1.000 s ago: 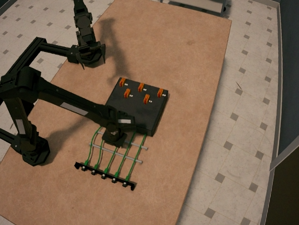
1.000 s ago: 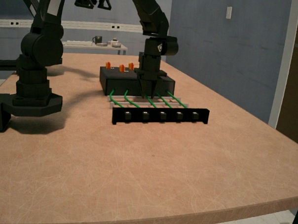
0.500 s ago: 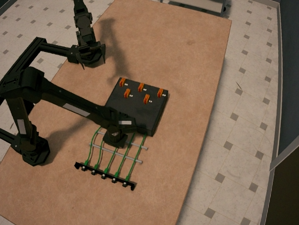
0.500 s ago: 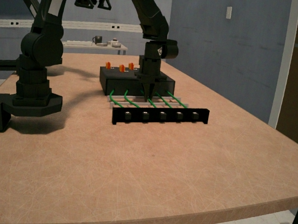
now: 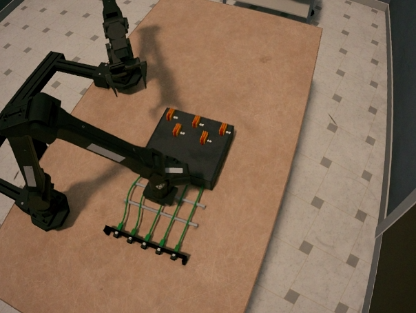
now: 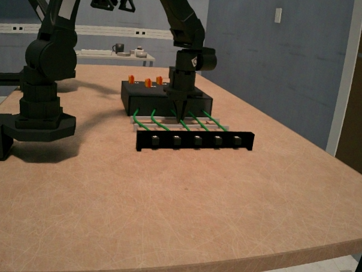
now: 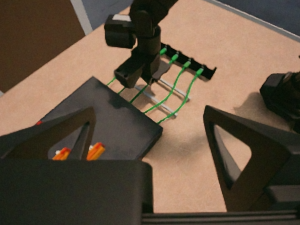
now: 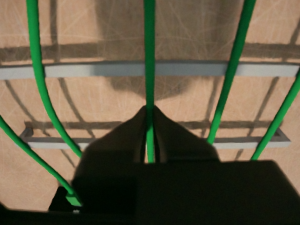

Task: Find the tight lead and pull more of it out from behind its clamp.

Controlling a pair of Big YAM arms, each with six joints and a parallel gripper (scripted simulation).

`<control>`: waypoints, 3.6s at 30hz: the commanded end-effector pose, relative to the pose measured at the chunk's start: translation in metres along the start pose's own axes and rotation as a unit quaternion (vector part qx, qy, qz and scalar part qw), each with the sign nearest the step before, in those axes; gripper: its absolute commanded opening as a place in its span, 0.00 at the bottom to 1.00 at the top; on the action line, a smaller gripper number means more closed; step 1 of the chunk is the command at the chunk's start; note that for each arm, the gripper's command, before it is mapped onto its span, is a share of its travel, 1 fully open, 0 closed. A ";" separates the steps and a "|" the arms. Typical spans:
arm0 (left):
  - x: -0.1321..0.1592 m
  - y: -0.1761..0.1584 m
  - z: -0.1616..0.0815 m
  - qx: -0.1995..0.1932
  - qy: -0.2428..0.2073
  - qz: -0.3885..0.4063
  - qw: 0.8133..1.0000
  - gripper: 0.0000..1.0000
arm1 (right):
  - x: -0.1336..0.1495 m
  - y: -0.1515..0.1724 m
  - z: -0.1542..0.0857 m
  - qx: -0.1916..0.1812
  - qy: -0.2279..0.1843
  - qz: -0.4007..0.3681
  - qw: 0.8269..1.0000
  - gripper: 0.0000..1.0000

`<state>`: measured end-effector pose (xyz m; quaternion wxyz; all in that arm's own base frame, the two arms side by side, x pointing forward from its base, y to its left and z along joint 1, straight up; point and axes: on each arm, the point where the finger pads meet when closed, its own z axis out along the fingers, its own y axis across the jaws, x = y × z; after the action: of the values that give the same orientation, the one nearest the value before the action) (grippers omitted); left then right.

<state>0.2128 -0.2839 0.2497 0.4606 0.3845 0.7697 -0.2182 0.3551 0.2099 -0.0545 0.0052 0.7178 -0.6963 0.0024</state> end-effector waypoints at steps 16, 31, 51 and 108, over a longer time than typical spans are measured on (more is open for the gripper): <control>-0.006 0.000 -0.001 -0.001 -0.009 -0.007 1.000 1.00 | -0.014 -0.021 -0.041 0.035 -0.020 -0.007 0.999 0.00; -0.006 0.000 -0.001 -0.001 -0.009 -0.007 1.000 1.00 | -0.005 -0.004 -0.041 0.012 -0.007 -0.008 1.000 0.00; -0.006 0.000 -0.001 -0.001 -0.009 -0.007 1.000 1.00 | 0.003 0.000 -0.078 0.063 -0.103 0.222 0.968 1.00; 0.056 0.021 0.091 -0.021 -0.071 -0.011 0.997 1.00 | 0.001 -0.042 -0.084 0.074 -0.105 0.138 0.982 0.32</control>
<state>0.2561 -0.3125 0.1733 0.5079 0.3522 0.7504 -0.2343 0.3750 0.2084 0.0319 -0.1472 0.5340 -0.8319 -0.0334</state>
